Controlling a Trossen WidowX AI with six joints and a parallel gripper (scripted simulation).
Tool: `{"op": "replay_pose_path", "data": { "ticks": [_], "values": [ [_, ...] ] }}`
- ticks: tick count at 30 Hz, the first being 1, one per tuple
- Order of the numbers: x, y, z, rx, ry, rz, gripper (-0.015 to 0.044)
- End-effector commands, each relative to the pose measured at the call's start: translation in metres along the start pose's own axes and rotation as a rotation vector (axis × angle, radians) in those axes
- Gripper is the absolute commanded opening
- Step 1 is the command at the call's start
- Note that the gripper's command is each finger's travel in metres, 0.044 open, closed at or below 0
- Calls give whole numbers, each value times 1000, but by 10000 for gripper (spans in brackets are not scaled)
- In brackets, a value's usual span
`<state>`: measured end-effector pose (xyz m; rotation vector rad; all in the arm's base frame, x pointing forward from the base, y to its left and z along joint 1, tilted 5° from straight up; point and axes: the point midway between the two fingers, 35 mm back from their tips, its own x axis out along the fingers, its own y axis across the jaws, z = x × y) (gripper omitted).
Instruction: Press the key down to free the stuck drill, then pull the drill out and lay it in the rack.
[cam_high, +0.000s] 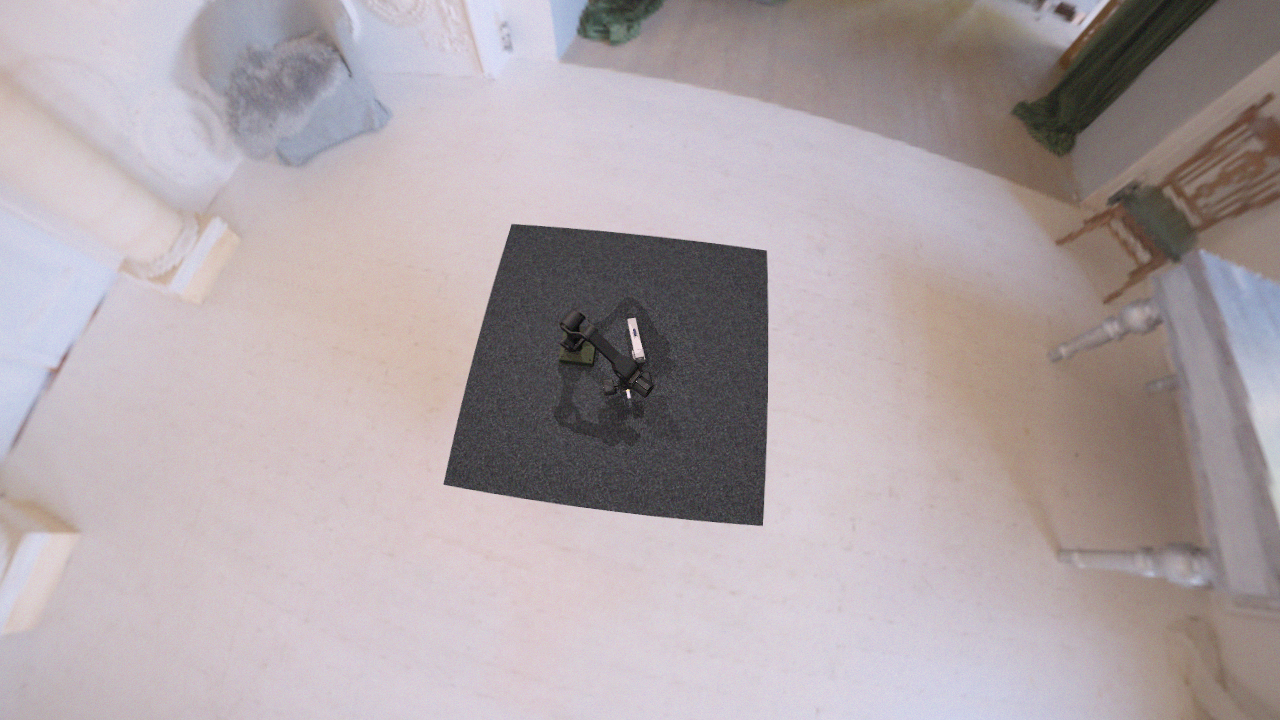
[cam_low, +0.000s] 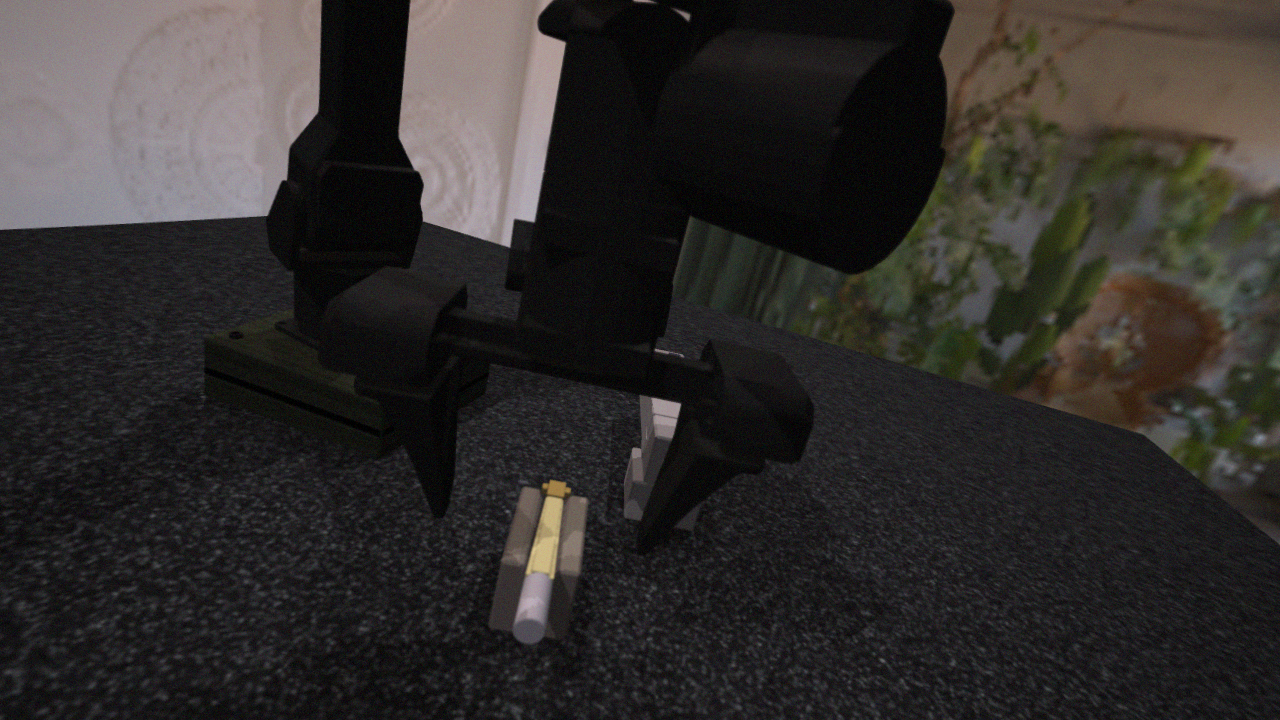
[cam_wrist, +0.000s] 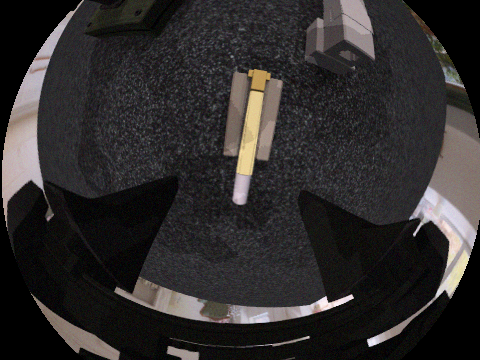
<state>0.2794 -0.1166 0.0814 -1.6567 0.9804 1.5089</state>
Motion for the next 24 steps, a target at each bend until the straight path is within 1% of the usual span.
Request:
{"op": "replay_pose_path", "data": {
  "ticks": [1,4,8,12,15,24],
  "values": [
    [-14,-3,-2,5,5,-10,440],
    [-4,-7,0,44,19,-9,440],
    [-1,-45,8,305,102,-76,440],
    [0,-86,24,582,151,-189,440],
    [0,-115,41,792,150,-291,440],
    [-3,-154,72,1101,87,-452,440]
  ]
}}
